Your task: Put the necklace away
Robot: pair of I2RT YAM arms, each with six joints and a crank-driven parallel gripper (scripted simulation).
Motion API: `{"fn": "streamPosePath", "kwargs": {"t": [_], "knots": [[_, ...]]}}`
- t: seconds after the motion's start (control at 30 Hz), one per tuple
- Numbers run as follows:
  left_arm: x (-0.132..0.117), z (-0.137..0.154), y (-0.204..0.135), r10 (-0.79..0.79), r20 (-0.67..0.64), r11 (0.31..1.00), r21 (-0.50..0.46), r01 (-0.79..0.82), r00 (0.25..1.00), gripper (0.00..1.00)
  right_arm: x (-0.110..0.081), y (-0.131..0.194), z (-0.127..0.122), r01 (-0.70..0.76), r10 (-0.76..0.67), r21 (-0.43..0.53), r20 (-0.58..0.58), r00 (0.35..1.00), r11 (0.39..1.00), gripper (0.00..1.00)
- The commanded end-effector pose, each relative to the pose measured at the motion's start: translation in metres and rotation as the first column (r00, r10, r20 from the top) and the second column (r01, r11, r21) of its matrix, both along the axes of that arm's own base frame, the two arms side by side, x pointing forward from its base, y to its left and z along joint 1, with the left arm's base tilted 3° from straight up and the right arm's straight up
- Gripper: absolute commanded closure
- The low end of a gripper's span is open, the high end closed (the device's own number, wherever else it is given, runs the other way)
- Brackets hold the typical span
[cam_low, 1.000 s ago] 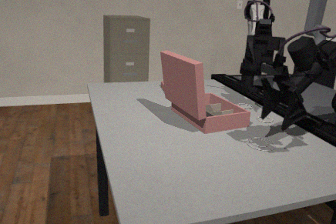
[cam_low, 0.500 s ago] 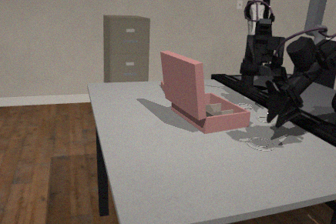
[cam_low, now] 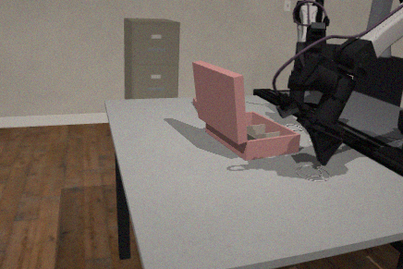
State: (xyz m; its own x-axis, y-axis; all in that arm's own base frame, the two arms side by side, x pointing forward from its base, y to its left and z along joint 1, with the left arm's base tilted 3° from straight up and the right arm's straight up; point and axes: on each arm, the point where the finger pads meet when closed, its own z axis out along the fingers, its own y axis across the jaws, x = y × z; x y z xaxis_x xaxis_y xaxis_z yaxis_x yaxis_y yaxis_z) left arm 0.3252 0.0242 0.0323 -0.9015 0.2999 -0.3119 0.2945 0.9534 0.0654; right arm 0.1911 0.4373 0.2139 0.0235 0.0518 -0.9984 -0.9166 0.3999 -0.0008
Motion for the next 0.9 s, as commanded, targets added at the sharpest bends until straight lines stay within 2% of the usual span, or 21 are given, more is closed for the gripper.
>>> {"fn": "streamPosePath", "kwargs": {"t": [0.0,0.23,0.5,0.6,0.87], "knots": [[-0.013,-0.01,-0.001,-0.116,-0.206,0.992,0.029,0.124,0.972,0.75,0.001,0.0,0.007,0.005,-0.005,0.022,0.008,1.0,1.0,0.0],[0.0,-0.021,-0.002,-0.19,-0.328,0.977,0.035,0.212,0.926,0.75,0.001,0.0,0.007,0.005,-0.005,0.022,0.008,1.0,1.0,0.0],[0.016,-0.032,-0.004,-0.211,-0.336,0.971,0.04,0.238,0.918,0.75,0.001,0.0,0.007,0.005,-0.005,0.022,0.008,1.0,1.0,0.0],[0.003,-0.046,-0.004,-0.203,-0.38,0.973,0.028,0.231,0.902,0.75,0.001,0.0,0.007,0.005,-0.005,0.022,0.008,1.0,1.0,0.0],[0.005,-0.056,-0.005,-0.204,-0.37,0.973,0.028,0.23,0.907,0.75,0.001,0.0,0.007,0.005,-0.005,0.022,0.008,1.0,1.0,0.0]]}}
